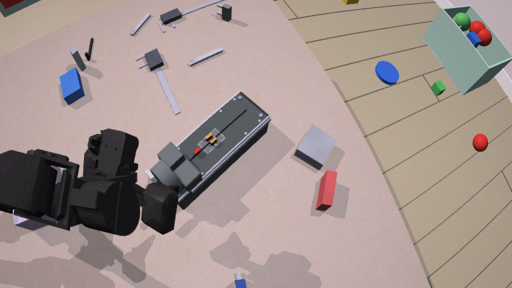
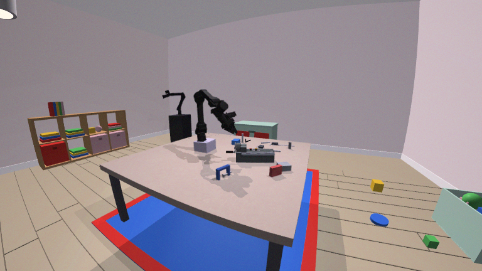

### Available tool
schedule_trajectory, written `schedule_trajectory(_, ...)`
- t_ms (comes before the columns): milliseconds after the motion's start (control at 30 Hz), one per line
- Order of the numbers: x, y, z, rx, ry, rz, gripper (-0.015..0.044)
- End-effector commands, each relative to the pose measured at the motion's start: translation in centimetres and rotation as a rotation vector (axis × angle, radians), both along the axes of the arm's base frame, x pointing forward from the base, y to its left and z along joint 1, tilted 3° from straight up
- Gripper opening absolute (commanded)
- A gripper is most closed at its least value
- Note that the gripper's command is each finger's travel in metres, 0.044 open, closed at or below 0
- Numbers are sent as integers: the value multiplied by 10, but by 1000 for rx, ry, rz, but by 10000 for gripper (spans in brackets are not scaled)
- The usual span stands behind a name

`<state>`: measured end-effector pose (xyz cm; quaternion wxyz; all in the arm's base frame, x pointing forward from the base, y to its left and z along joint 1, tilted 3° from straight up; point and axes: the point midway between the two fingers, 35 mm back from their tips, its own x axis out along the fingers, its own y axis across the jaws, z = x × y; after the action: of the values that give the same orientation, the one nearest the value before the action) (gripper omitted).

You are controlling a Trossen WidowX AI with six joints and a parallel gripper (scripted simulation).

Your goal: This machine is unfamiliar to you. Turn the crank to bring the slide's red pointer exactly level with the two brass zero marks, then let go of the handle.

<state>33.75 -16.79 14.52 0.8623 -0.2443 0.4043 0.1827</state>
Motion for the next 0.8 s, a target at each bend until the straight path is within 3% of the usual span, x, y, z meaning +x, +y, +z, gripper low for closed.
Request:
schedule_trajectory(0, -12, 0, -4, 112, -11, -124, 440)
schedule_trajectory(167, -27, 0, -5, 257, -39, -289, 440)
schedule_trajectory(367, -26, 0, -6, 257, -39, -289, 440)
schedule_trajectory(767, -25, -6, -74, 261, -40, -294, 440)
